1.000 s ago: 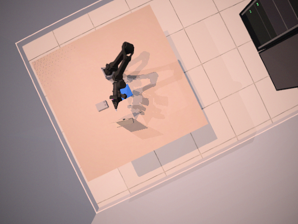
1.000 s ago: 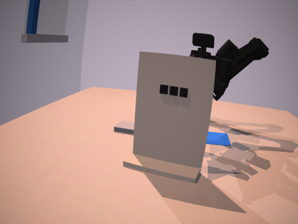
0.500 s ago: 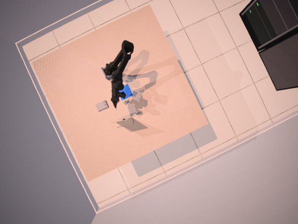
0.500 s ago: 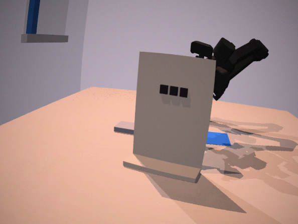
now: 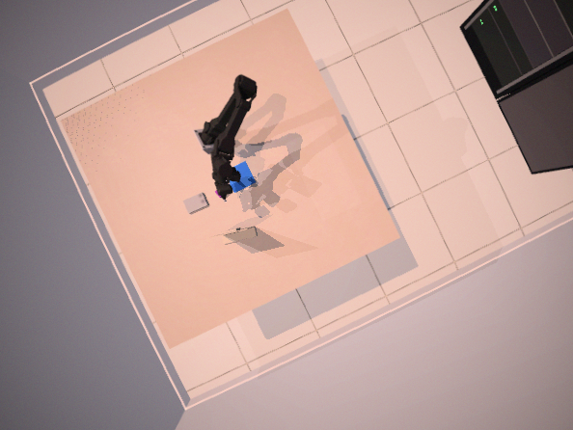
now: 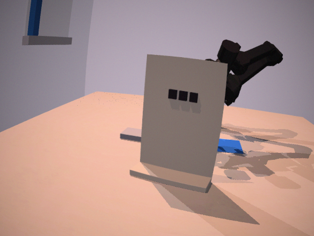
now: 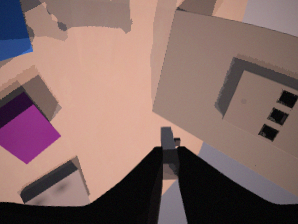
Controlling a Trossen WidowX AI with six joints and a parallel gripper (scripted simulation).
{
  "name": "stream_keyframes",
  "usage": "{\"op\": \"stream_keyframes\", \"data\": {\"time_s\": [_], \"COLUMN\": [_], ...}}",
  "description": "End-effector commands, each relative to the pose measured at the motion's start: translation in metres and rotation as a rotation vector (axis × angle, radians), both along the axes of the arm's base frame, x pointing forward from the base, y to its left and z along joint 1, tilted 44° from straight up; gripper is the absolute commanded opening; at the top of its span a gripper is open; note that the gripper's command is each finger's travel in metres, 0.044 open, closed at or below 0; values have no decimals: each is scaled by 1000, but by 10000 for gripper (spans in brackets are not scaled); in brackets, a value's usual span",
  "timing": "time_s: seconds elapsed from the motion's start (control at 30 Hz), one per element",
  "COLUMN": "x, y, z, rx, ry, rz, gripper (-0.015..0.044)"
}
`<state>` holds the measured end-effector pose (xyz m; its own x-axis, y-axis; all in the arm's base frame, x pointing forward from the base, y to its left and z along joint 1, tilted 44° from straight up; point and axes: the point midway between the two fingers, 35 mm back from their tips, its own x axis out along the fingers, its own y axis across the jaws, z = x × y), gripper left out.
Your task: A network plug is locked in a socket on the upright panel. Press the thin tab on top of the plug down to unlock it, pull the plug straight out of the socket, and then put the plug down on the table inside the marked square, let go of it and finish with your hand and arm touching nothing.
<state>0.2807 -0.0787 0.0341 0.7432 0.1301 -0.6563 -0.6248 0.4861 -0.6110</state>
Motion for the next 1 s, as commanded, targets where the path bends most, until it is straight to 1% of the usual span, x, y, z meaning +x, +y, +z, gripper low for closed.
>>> {"op": "stream_keyframes", "data": {"time_s": [0.0,0.43,0.8,0.97], "x": [-8,-41,-65,-70], "y": [10,49,78,84], "z": [-1,3,24,31], "rx": [19,133,257,285], "ry": [18,31,-44,-71], "rz": [80,339,502,529], "gripper": [0,0,0,0]}}
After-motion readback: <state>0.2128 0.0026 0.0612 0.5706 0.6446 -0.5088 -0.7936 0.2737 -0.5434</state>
